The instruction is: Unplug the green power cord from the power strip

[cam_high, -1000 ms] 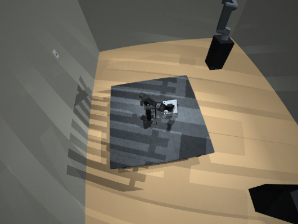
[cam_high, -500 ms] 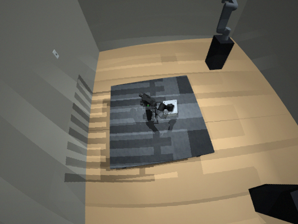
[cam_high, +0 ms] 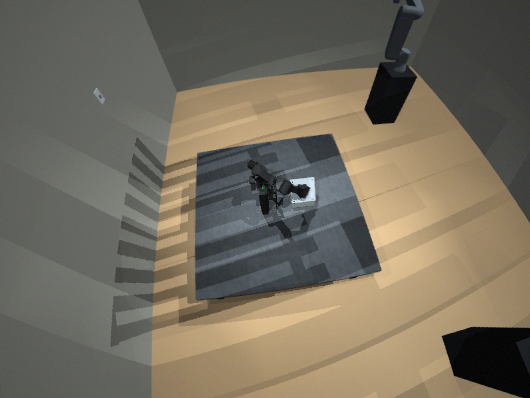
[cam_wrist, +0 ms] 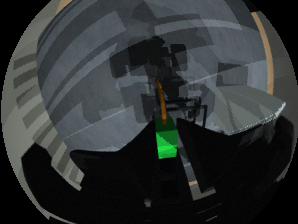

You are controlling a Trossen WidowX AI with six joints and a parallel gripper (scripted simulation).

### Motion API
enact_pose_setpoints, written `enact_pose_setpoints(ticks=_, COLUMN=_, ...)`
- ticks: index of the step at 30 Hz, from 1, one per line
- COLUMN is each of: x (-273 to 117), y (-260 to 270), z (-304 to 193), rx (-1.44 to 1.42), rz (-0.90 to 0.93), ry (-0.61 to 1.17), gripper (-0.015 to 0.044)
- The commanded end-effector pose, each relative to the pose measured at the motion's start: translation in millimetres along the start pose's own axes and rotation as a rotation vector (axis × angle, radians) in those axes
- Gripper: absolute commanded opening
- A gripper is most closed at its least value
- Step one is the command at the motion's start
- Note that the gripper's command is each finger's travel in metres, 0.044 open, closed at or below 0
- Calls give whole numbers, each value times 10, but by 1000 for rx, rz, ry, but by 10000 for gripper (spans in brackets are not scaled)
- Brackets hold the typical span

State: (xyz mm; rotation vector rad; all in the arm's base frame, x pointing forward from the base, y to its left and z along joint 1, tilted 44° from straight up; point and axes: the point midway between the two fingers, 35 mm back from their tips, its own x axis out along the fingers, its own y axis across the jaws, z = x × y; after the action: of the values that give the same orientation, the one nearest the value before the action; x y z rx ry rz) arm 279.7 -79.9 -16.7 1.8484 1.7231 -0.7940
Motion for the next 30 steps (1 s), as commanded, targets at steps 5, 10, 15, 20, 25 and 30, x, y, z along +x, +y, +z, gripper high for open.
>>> enact_pose_setpoints(ticks=5, x=-79, y=8, z=280, rx=-5, rz=3, ry=-49, gripper=0)
enact_pose_setpoints(ticks=10, x=-96, y=-5, z=360, rx=-4, rz=3, ry=-48, gripper=0)
enact_pose_setpoints(ticks=15, x=-31, y=-2, z=235, rx=-25, rz=-13, ry=-40, gripper=52)
enact_pose_setpoints(ticks=20, x=-31, y=-2, z=235, rx=-25, rz=-13, ry=-40, gripper=160)
enact_pose_setpoints(ticks=25, x=-31, y=-2, z=235, rx=-25, rz=-13, ry=-40, gripper=160)
enact_pose_setpoints(ticks=30, x=-93, y=-2, z=242, rx=-10, rz=-2, ry=-42, gripper=160)
